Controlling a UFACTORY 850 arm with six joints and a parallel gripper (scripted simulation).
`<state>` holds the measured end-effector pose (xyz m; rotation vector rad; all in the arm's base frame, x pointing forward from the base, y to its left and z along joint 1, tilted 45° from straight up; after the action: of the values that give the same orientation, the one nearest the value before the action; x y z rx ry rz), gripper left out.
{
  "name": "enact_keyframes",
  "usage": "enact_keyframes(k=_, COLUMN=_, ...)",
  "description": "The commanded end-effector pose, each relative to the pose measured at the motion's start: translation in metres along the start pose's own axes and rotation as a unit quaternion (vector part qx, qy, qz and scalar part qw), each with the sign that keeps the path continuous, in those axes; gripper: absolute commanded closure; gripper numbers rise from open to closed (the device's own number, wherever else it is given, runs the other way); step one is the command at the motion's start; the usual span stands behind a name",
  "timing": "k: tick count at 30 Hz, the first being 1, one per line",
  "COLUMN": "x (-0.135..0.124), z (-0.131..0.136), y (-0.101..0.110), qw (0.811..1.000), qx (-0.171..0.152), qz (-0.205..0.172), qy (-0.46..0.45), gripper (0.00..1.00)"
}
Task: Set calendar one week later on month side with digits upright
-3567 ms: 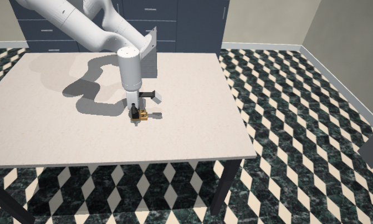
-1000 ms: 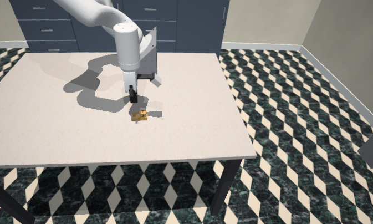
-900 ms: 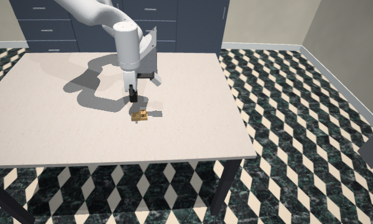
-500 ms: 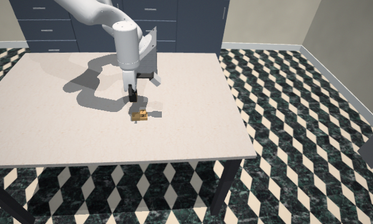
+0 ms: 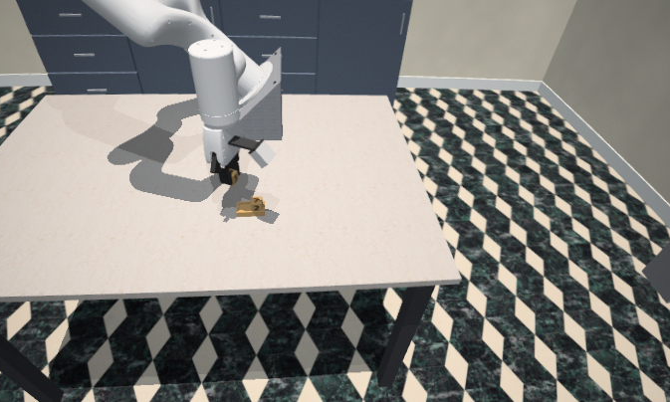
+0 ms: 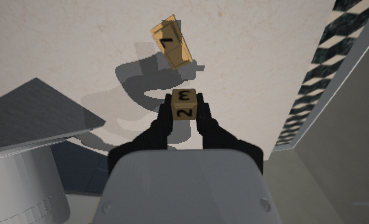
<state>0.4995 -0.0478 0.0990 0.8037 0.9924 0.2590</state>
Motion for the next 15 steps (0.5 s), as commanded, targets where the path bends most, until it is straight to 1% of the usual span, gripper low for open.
enact_keyframes(k=1, x=-0.005, z=0.002, y=0.0, qw=0.999, qx=-0.006, qz=0.002, qy=-0.05, gripper=0.73)
enact_keyframes(k=2, x=-0.009, z=0.004, y=0.0, qw=0.996, qx=-0.006, qz=0.002, qy=-0.091, gripper=0.73)
enact_keyframes(k=3, x=-0.011, z=0.005, y=0.0, qw=0.994, qx=-0.006, qz=0.003, qy=-0.112, gripper=0.73)
enact_keyframes(k=8, x=-0.018, z=0.009, y=-0.001, qw=0.984, qx=-0.006, qz=0.003, qy=-0.176, gripper=0.73)
enact_keyframes(k=10, x=-0.022, z=0.011, y=-0.002, qw=0.976, qx=-0.006, qz=0.003, qy=-0.216, gripper=0.73)
enact_keyframes(k=11, x=-0.022, z=0.011, y=-0.002, qw=0.976, qx=-0.006, qz=0.003, qy=-0.219, gripper=0.73)
enact_keyframes(k=12, x=-0.025, z=0.013, y=-0.002, qw=0.969, qx=-0.006, qz=0.003, qy=-0.247, gripper=0.73)
enact_keyframes(k=15, x=-0.03, z=0.015, y=-0.003, qw=0.957, qx=-0.006, qz=0.004, qy=-0.291, gripper=0.73)
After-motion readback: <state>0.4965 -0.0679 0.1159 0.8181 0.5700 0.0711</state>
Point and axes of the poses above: the point where the finger pads meet when closed, its own y axis back along the fingers, its own z axis across the jaws, x = y × z, the point moved 9 cm from there along y, back along the fingers, and after that the axes turned 2 degrees about -y, right-handed, at the moved point
